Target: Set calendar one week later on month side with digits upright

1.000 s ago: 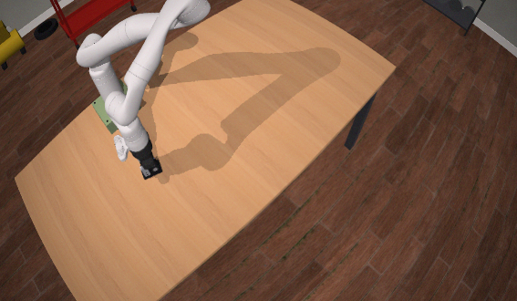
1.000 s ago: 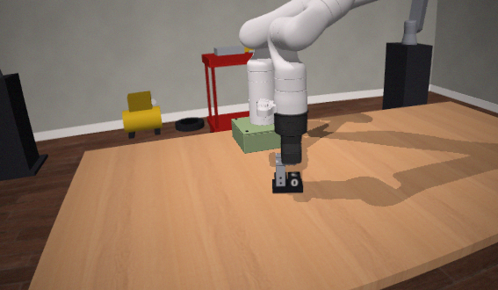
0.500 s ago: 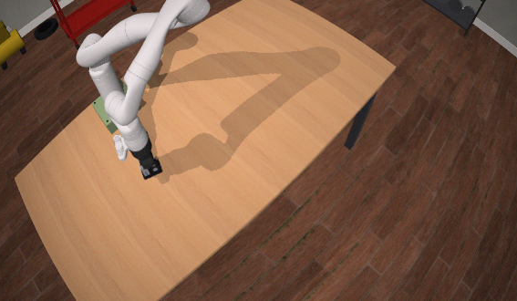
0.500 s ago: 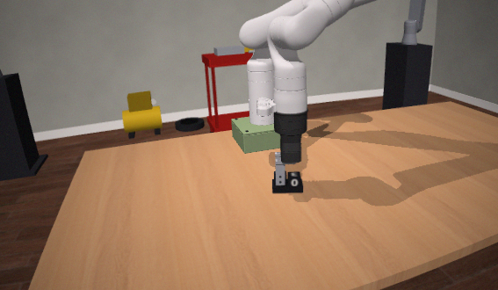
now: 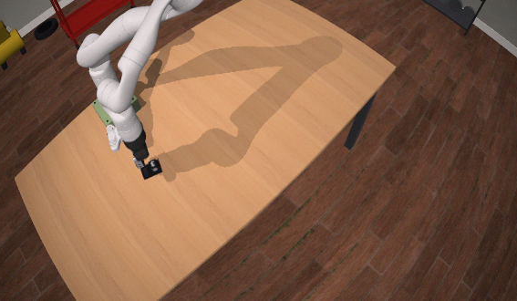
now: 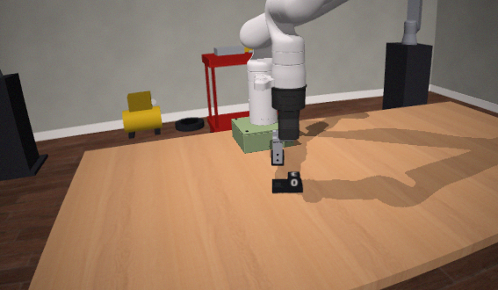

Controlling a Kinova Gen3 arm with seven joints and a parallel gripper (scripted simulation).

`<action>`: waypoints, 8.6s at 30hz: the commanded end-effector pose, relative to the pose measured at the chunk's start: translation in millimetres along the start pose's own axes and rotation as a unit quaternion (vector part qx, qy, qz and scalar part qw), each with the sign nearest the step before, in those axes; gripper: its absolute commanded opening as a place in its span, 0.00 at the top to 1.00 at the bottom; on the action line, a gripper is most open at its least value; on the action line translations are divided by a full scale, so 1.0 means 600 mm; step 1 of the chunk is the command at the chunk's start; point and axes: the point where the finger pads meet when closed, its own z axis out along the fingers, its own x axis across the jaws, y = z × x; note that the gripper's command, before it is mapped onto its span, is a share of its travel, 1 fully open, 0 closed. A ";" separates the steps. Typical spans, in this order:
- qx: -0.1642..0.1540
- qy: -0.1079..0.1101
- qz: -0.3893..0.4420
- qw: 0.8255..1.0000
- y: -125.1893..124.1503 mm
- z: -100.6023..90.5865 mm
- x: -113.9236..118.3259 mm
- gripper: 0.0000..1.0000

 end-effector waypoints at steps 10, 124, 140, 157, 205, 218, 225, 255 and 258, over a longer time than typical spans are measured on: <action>-0.007 -0.008 -0.005 1.000 0.010 -0.071 -0.007 0.43; -0.008 0.005 0.921 0.390 0.010 -0.072 0.025 0.43; -0.008 0.006 0.981 0.193 0.010 -0.072 0.010 0.43; -0.009 0.007 0.998 0.061 0.007 -0.072 -0.001 0.43; -0.008 0.007 1.000 0.005 0.007 -0.058 -0.006 0.43; -0.008 0.007 1.000 0.005 0.009 0.000 -0.008 0.43; -0.008 0.007 1.000 0.005 0.011 0.029 -0.009 0.43; -0.008 0.007 1.000 0.005 0.011 0.037 -0.009 0.43; -0.008 0.007 1.000 0.005 0.011 0.037 -0.009 0.43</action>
